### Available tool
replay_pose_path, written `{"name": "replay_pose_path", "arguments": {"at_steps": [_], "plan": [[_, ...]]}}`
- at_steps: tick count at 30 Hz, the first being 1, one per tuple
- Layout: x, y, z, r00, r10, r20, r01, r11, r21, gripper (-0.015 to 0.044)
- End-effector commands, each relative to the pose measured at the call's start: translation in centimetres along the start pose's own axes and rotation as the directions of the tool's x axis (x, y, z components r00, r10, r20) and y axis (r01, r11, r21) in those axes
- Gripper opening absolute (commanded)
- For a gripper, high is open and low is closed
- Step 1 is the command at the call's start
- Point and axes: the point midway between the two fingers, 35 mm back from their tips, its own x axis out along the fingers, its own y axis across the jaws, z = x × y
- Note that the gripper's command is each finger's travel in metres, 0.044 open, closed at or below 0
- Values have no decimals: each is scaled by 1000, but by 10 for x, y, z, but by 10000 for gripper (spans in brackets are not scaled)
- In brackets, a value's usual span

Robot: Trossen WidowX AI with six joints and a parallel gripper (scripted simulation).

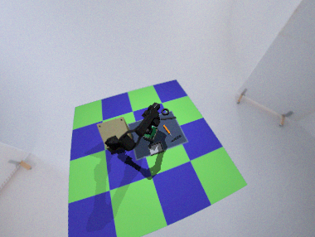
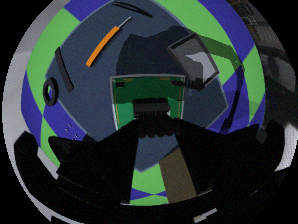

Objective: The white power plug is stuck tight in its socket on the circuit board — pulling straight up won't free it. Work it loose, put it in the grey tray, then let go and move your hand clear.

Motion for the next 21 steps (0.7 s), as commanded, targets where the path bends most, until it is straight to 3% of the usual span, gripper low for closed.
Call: {"name": "replay_pose_path", "arguments": {"at_steps": [1, 7, 16, 21], "plan": [[-16, -9, -1, 992, 130, 4, -130, 991, -6, 0], [-18, -12, -1, 986, 167, 4, -167, 986, -6, 0], [-21, 7, -1, 998, -65, 5, 65, 998, -4, 0], [-22, 8, -1, 997, -81, 5, 81, 997, -4, 0]]}}
